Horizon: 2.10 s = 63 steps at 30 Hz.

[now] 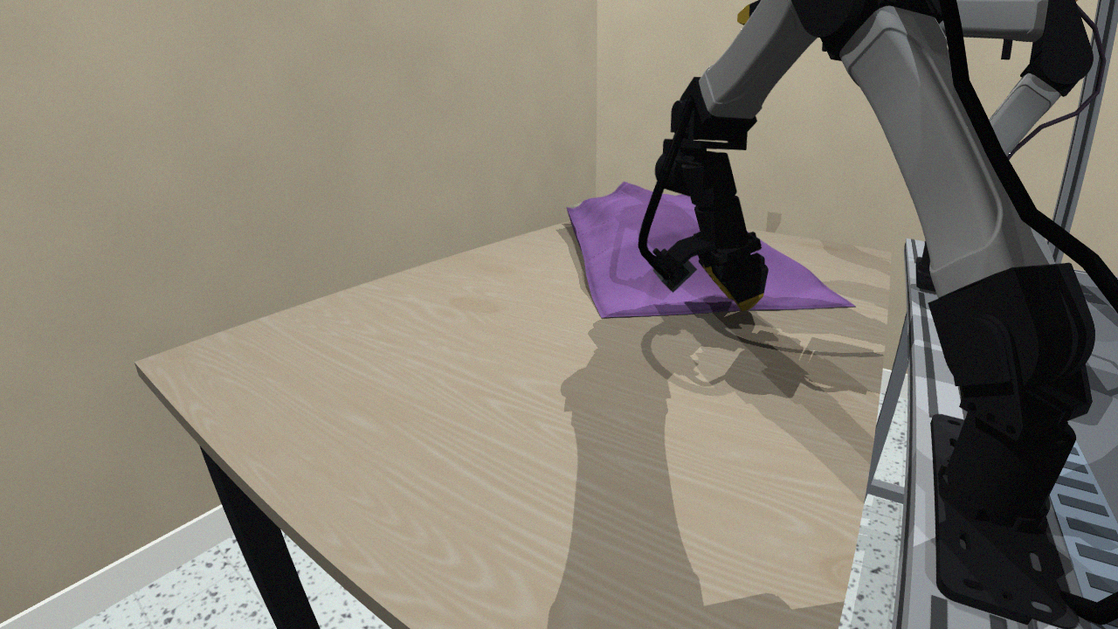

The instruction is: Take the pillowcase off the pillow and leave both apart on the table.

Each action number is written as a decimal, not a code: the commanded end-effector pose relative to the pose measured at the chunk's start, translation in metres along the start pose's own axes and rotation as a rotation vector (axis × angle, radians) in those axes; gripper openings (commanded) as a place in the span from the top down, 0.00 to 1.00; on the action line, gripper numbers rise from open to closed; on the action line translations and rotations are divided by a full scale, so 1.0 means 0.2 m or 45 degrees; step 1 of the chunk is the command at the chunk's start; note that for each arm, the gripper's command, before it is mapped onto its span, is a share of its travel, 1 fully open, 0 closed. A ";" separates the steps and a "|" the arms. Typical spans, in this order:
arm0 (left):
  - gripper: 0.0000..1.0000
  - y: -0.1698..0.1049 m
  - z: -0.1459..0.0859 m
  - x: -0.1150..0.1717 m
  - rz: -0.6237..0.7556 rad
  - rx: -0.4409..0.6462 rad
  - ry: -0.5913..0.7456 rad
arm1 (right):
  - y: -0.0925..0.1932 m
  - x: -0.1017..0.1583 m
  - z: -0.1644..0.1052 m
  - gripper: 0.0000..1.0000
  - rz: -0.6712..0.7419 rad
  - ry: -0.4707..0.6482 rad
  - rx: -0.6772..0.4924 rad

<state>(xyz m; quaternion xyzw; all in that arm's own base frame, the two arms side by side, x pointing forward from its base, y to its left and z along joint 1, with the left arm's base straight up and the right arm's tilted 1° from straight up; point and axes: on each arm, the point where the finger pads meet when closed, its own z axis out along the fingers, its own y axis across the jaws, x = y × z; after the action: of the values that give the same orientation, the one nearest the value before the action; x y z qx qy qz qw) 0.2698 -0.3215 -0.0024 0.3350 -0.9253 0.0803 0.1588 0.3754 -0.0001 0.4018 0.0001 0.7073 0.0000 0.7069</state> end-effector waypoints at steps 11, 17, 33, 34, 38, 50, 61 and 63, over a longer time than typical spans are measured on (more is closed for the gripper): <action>0.73 0.10 0.13 -0.06 -0.042 -0.111 -0.026 | 0.03 0.03 0.01 0.97 -0.013 0.032 -0.026; 0.77 0.10 0.13 -0.06 -0.042 -0.111 -0.026 | 0.03 0.03 0.01 0.97 -0.013 0.032 -0.026; 0.93 0.10 0.13 -0.06 -0.042 -0.111 -0.026 | 0.03 0.03 0.01 0.97 -0.013 0.032 -0.026; 0.93 0.10 0.13 -0.06 -0.042 -0.111 -0.026 | 0.03 0.03 0.01 0.97 -0.013 0.032 -0.026; 0.94 0.10 0.13 -0.06 -0.042 -0.111 -0.026 | 0.03 0.03 0.01 0.97 -0.013 0.032 -0.026; 0.95 0.10 0.13 -0.06 -0.042 -0.111 -0.026 | 0.03 0.03 0.01 0.97 -0.013 0.032 -0.026; 0.96 0.10 0.13 -0.06 -0.042 -0.111 -0.026 | 0.03 0.03 0.01 0.97 -0.013 0.032 -0.026; 0.96 0.10 0.13 -0.06 -0.042 -0.111 -0.026 | 0.03 0.03 0.01 0.97 -0.013 0.032 -0.026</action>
<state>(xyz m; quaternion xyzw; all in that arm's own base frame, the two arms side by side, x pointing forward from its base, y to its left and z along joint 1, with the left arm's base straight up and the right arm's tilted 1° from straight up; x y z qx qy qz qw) 0.2755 -0.3284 -0.0022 0.3303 -0.9268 0.0970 0.1500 0.3754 -0.0001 0.4018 0.0001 0.7073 0.0000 0.7069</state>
